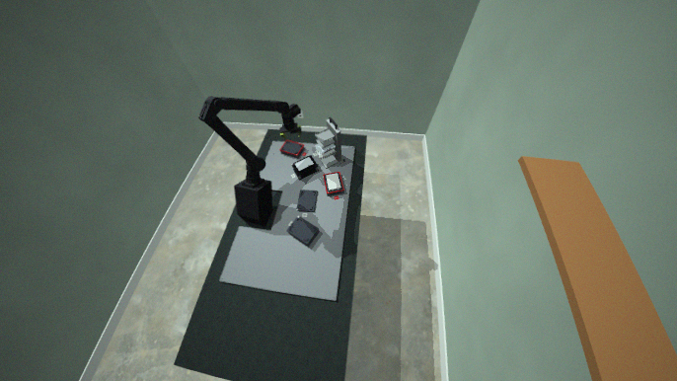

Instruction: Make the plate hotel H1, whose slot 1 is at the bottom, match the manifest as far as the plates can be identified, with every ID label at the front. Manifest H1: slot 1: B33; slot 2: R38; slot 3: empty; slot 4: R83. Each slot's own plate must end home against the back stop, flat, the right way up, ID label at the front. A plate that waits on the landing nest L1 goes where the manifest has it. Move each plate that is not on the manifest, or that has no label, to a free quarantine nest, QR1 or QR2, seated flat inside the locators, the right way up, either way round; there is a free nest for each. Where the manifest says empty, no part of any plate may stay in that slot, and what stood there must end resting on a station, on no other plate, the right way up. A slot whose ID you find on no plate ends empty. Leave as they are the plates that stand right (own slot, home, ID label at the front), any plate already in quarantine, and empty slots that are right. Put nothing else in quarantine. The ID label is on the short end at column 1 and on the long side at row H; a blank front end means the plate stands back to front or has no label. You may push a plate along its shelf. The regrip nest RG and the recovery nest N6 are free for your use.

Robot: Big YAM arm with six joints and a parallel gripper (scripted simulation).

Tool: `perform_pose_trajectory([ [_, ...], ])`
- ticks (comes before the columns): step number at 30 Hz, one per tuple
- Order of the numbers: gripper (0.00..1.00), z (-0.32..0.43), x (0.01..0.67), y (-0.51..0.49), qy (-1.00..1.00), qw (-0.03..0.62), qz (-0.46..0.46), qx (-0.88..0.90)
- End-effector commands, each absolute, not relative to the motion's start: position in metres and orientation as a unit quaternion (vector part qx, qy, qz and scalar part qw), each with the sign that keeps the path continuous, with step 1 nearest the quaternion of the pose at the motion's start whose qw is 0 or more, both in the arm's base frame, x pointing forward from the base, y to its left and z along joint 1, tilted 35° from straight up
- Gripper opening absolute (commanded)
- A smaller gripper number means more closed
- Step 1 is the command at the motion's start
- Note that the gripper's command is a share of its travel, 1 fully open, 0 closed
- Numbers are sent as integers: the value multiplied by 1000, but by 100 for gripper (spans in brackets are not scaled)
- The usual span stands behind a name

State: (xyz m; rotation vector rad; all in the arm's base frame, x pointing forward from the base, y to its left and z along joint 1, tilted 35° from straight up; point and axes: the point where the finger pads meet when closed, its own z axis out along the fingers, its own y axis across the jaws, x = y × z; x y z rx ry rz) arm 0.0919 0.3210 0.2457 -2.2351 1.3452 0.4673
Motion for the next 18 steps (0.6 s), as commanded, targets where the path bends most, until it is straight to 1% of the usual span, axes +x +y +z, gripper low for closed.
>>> perform_pose_trajectory([
  [1, 100, 252, 101, 311, 533, 246, 182, -789],
  [5, 100, 245, 111, 305, 570, 234, 192, -764],
  [7, 100, 252, 118, 304, 585, 238, 198, -749],
  [12, 100, 236, 129, 292, 631, 217, 210, -715],
  [14, 100, 236, 129, 292, 631, 217, 210, -715],
  [15, 100, 259, 137, 299, 632, 237, 215, -706],
  [16, 100, 257, 140, 298, 641, 233, 217, -698],
  [18, 100, 232, 141, 288, 665, 205, 219, -684],
])
